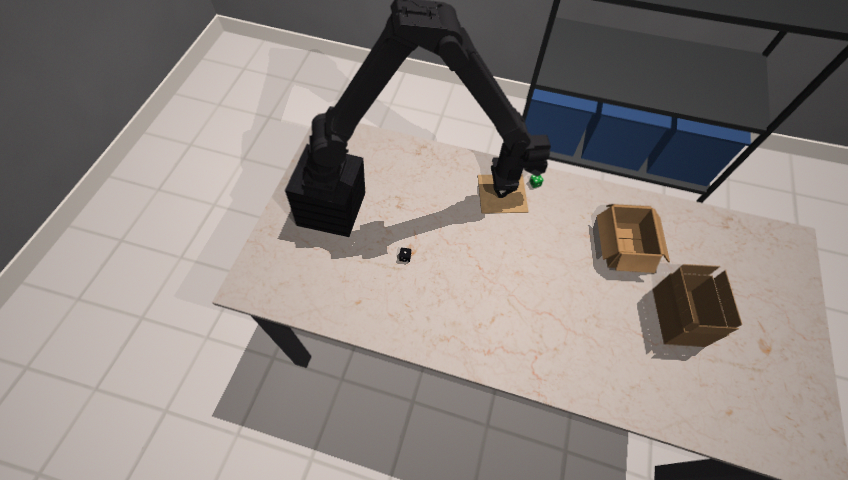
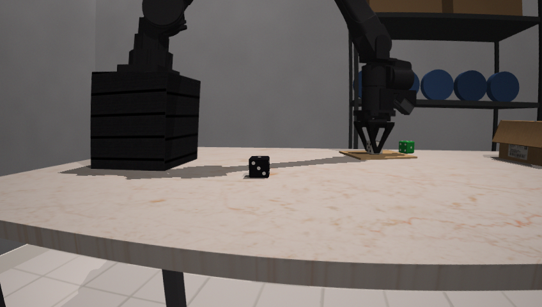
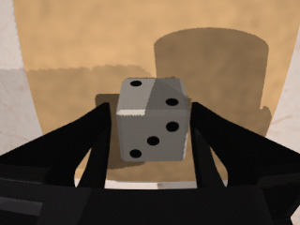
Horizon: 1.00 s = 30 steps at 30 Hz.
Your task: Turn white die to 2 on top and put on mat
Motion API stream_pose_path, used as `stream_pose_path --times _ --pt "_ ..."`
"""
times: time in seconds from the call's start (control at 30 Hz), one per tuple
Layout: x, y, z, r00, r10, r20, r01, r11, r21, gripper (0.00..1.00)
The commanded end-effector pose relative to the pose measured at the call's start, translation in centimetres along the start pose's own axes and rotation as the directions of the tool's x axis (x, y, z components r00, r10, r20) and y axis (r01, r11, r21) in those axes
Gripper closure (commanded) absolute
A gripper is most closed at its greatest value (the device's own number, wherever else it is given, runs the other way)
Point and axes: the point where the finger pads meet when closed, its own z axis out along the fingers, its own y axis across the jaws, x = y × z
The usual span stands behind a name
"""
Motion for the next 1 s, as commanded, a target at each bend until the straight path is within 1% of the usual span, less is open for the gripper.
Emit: stream_pose_path --times 0.0,0.37,0.4,0.97 --pt "-2.22 0.39 0.03 0.999 -0.008 0.036 0.008 1.000 -0.002 0.55" --pt "-2.22 0.39 0.03 0.999 -0.008 0.036 0.008 1.000 -0.002 0.55" --pt "-2.22 0.39 0.03 0.999 -0.008 0.036 0.008 1.000 -0.002 0.74" --pt "-2.22 0.39 0.03 0.999 -0.008 0.036 0.008 1.000 -0.002 0.74"
